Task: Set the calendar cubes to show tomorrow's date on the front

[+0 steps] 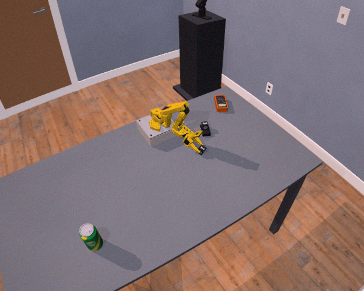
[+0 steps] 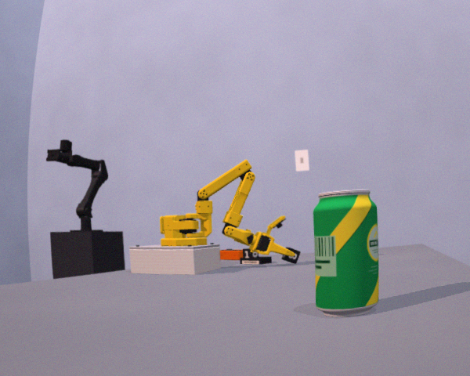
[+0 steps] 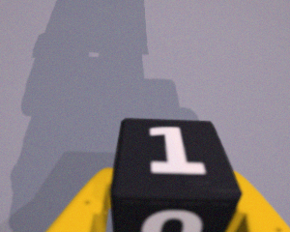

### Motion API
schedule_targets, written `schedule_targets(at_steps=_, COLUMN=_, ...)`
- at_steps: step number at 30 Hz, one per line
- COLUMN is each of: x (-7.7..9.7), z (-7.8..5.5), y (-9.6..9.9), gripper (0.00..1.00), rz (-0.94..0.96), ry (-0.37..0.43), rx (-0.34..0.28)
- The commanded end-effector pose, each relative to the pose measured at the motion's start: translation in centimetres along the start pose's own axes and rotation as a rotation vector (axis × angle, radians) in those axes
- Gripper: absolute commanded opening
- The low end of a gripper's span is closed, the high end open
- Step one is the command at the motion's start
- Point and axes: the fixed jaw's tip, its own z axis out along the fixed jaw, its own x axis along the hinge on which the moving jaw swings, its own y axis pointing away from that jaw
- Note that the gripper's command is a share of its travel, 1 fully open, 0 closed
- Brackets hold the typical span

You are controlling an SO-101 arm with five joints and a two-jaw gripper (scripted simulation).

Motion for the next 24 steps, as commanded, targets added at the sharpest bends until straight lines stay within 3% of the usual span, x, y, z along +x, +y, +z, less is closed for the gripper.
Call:
schedule_targets(at_steps=1, x=-0.11, z=0.07, y=-0.22, gripper=0.21, rz=0.015, ry=-0.015, rx=0.009)
schedule_targets(at_steps=24, x=-0.11, z=0.07, y=-0.22, gripper=0.36, rz=0.015, ry=-0.015, rx=0.009)
